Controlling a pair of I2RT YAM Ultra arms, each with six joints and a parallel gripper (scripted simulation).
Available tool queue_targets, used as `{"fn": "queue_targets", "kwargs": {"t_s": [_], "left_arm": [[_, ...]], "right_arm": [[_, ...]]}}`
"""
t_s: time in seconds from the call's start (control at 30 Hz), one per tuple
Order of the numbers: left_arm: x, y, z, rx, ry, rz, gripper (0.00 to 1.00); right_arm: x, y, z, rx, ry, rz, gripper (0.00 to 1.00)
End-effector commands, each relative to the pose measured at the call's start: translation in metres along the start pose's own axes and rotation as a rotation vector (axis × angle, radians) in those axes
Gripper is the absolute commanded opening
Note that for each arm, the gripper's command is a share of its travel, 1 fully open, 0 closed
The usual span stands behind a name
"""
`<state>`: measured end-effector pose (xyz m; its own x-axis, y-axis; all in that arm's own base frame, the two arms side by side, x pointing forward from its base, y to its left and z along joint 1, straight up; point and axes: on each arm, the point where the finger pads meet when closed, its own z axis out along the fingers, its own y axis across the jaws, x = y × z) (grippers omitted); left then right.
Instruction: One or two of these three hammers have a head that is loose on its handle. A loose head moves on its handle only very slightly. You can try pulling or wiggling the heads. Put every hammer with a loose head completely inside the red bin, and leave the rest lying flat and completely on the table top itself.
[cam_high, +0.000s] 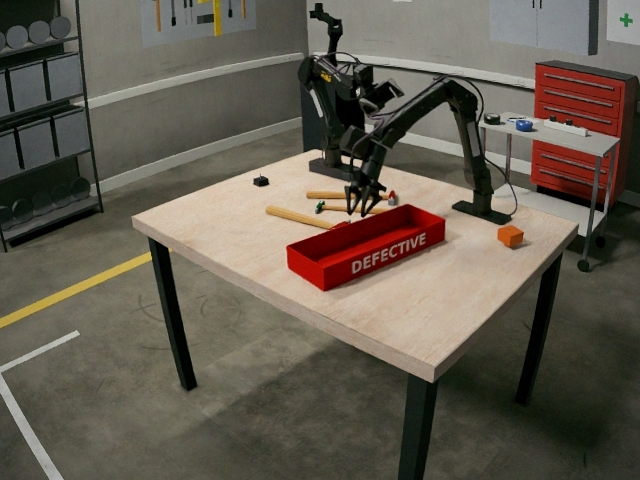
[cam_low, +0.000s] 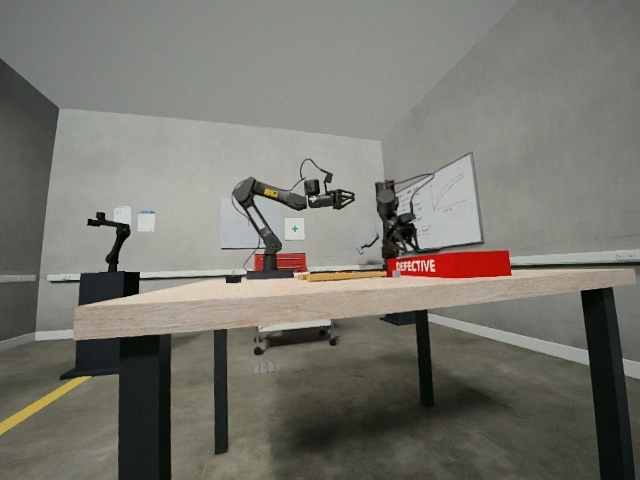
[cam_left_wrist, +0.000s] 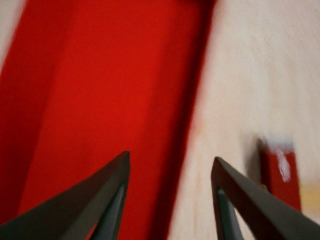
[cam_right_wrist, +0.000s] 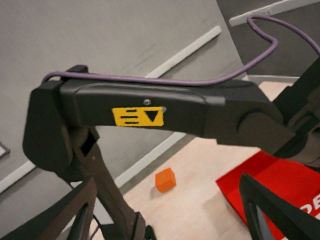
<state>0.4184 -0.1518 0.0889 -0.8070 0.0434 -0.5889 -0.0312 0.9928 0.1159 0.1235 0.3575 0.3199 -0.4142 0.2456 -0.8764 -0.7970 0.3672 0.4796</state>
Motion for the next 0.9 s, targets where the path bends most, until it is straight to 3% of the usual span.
{"fn": "queue_targets", "kwargs": {"t_s": [0.0,0.2,0.5,0.67,0.73,0.77,0.87], "left_arm": [[0.019,-0.022,-0.029,0.131,0.030,0.201,0.47],[0.050,-0.039,-0.045,0.231,0.066,0.363,0.47],[0.154,-0.055,-0.080,0.460,0.208,0.749,0.47],[0.193,-0.053,-0.093,0.544,0.263,0.877,0.47],[0.193,-0.053,-0.093,0.544,0.263,0.877,0.47],[0.198,-0.052,-0.094,0.553,0.270,0.893,0.47],[0.206,-0.051,-0.096,0.562,0.279,0.910,0.47]], "right_arm": [[-0.006,0.003,0.000,-0.008,-0.015,0.004,1.00],[-0.006,0.003,0.000,-0.008,-0.015,0.004,1.00],[-0.006,0.003,0.000,-0.008,-0.015,0.004,1.00],[0.004,-0.015,0.008,0.045,0.054,-0.051,0.43],[0.004,-0.015,0.008,0.045,0.054,-0.051,0.43],[0.006,-0.027,0.012,0.078,0.079,-0.071,0.37],[0.008,-0.071,0.022,0.200,0.151,-0.120,0.37]]}}
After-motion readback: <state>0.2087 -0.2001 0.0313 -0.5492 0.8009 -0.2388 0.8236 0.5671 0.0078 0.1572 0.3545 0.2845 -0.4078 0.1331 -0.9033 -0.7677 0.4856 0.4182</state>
